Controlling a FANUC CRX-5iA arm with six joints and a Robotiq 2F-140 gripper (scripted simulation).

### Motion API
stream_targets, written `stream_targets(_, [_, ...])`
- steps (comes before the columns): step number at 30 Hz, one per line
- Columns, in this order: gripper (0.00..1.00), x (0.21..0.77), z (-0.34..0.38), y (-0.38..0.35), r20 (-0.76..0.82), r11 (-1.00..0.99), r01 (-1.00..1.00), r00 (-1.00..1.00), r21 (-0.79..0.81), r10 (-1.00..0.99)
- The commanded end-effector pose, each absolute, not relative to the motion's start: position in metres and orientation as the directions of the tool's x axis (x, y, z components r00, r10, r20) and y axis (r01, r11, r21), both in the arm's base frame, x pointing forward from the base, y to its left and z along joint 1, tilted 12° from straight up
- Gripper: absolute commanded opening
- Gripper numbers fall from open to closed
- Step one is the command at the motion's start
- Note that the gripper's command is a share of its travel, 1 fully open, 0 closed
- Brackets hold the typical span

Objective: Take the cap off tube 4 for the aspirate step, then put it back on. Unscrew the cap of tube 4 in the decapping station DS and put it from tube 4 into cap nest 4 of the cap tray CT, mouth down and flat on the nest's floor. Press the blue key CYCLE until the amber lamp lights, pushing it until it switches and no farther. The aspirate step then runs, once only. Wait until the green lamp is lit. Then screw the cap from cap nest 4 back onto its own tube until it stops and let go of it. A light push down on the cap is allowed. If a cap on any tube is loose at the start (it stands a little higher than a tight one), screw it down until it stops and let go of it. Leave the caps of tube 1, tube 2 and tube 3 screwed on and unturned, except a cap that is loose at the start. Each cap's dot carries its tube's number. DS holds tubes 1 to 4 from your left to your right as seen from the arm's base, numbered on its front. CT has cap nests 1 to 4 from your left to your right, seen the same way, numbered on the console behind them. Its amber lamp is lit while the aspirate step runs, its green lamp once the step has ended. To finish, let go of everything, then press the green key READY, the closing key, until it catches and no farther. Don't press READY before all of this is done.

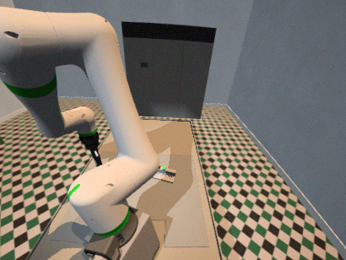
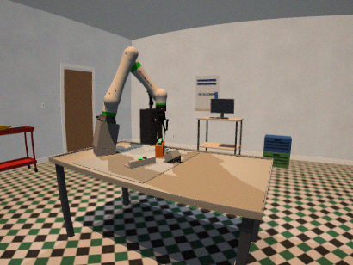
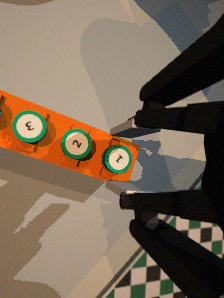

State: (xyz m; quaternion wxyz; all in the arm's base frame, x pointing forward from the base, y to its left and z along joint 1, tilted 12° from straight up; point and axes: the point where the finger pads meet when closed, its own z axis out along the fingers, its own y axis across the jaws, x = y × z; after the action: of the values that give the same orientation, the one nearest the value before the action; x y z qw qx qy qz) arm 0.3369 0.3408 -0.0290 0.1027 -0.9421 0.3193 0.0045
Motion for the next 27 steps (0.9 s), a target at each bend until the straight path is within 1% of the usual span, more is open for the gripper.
stream_targets(1, [0.35, 0.3372, -0.0300, 0.3412, -0.074, -0.775, -0.603, 0.796, -0.191, -0.601])
stream_targets(27, [0.35, 0.3378, -0.0398, 0.3431, -0.074, -0.775, -0.603, 0.796, -0.191, -0.601])
